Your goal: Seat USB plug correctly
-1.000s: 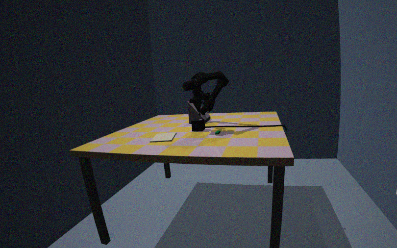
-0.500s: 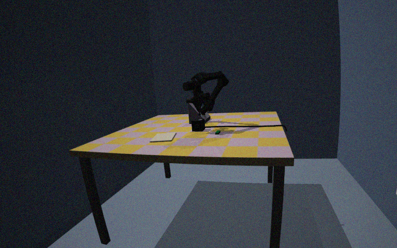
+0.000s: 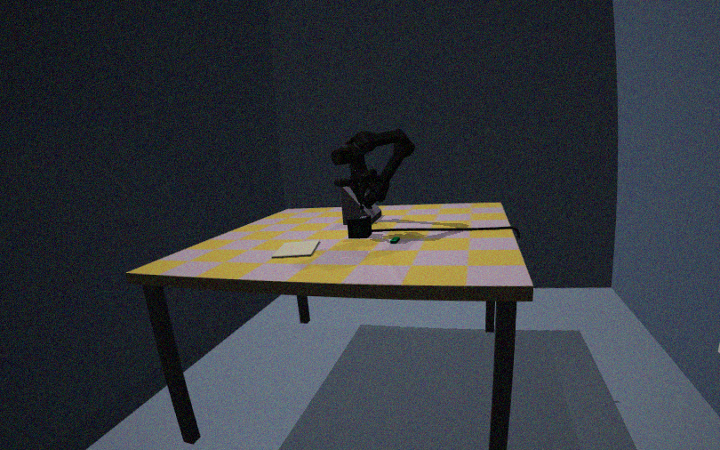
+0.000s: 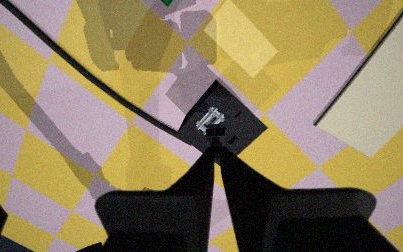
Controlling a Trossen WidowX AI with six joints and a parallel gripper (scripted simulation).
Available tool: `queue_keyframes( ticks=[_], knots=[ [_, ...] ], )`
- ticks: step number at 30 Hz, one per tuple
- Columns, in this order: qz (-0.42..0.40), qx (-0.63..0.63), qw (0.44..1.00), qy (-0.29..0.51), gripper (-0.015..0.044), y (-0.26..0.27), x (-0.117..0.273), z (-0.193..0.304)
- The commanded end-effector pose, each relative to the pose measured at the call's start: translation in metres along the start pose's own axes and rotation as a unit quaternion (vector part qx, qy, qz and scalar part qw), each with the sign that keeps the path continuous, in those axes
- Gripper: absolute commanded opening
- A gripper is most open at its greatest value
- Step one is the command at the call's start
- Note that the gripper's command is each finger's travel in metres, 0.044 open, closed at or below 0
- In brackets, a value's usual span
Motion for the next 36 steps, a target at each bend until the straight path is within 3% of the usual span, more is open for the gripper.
queue_keyframes(
  ticks=[1, 18, 36],
  knots=[
    [0.000, -0.051, 0.999, 0.000, 0.0000, -0.0001, -0.0002, 0.0002],
    [0.000, -0.271, 0.963, 0.000, 0.0000, -0.0001, -0.0002, 0.0002],
    [0.000, -0.488, 0.873, 0.000, 0.0000, -0.0001, -0.0001, 0.0002]
  ],
)
Point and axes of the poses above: the point midway between the two fingers, 35 mm back from their tips, its own x axis back along the fingers, its own y axis across the jaws, z = x × y, the point moved 2 cm from there along x, back along the fingers, and after that the axes turned 9 degrees about x, right-handed, at the moved point
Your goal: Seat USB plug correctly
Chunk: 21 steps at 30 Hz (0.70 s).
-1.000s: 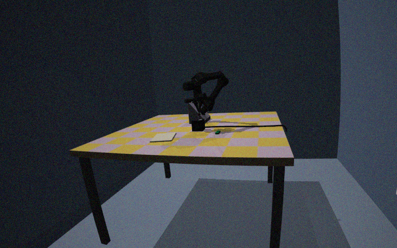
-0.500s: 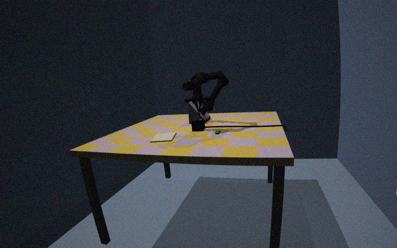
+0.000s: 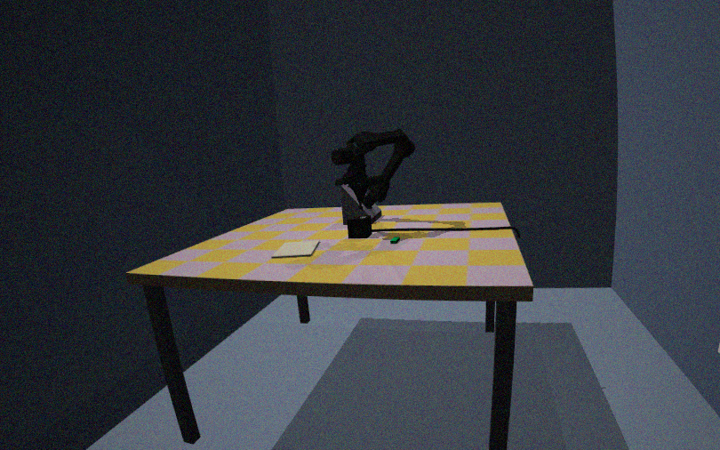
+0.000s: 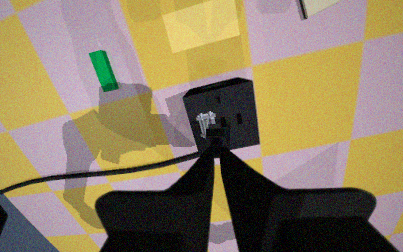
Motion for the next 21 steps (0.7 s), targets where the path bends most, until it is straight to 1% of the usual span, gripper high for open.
queue_keyframes(
  ticks=[1, 11, 21],
  knots=[
    [0.000, -0.051, 0.999, 0.000, 0.0000, -0.0002, -0.0001, 0.0000],
    [0.000, -0.181, 0.983, 0.000, 0.0000, -0.0002, -0.0001, 0.0000],
    [0.000, -0.308, 0.951, 0.000, 0.0000, -0.0002, -0.0001, 0.0000]
  ],
)
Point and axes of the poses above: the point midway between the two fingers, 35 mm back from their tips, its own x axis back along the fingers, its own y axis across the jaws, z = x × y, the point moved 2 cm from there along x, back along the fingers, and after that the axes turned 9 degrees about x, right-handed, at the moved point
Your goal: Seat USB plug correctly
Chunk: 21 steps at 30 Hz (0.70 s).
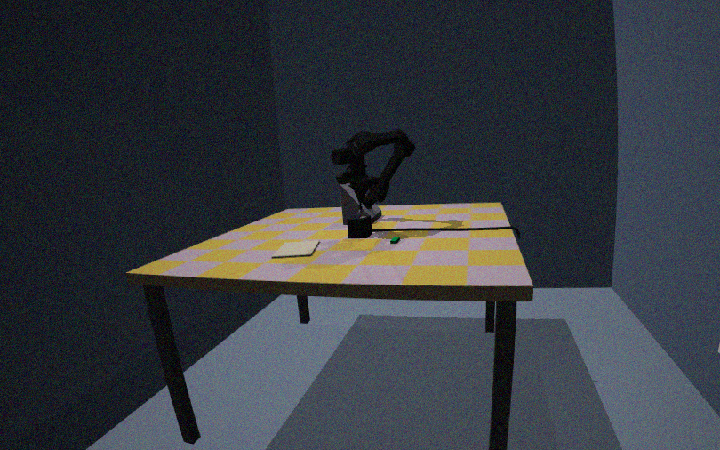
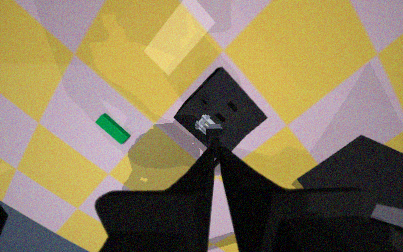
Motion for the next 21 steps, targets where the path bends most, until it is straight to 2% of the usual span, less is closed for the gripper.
queue_keyframes(
  ticks=[1, 21],
  knots=[
    [0.000, -0.051, 0.999, 0.000, 0.0000, -0.0002, -0.0001, -0.0001],
    [0.000, -0.308, 0.951, 0.000, 0.0000, -0.0002, -0.0001, -0.0001]
  ],
)
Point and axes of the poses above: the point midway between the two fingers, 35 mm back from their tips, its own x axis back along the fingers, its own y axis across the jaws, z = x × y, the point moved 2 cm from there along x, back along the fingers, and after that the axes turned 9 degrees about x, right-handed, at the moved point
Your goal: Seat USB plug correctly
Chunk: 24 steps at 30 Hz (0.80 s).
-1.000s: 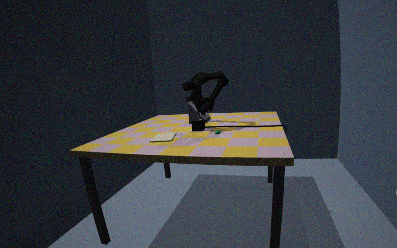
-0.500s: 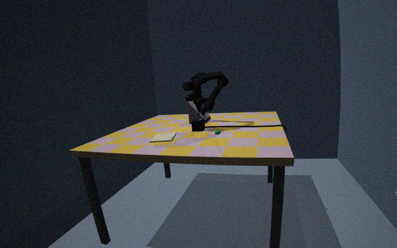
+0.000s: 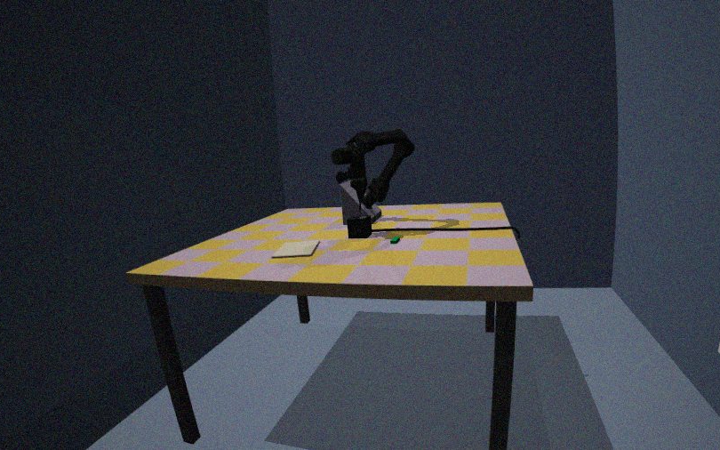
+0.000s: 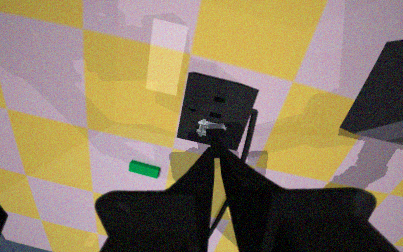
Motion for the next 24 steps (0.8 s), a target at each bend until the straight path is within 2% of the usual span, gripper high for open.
queue_keyframes(
  ticks=[1, 8, 24],
  knots=[
    [0.000, -0.051, 0.999, 0.000, 0.0000, -0.0001, -0.0001, -0.0002],
    [0.000, -0.134, 0.991, 0.000, 0.0000, -0.0001, -0.0001, -0.0002],
    [-0.001, -0.132, 0.991, 0.001, 0.0000, 0.0003, -0.0004, -0.0001]
  ],
)
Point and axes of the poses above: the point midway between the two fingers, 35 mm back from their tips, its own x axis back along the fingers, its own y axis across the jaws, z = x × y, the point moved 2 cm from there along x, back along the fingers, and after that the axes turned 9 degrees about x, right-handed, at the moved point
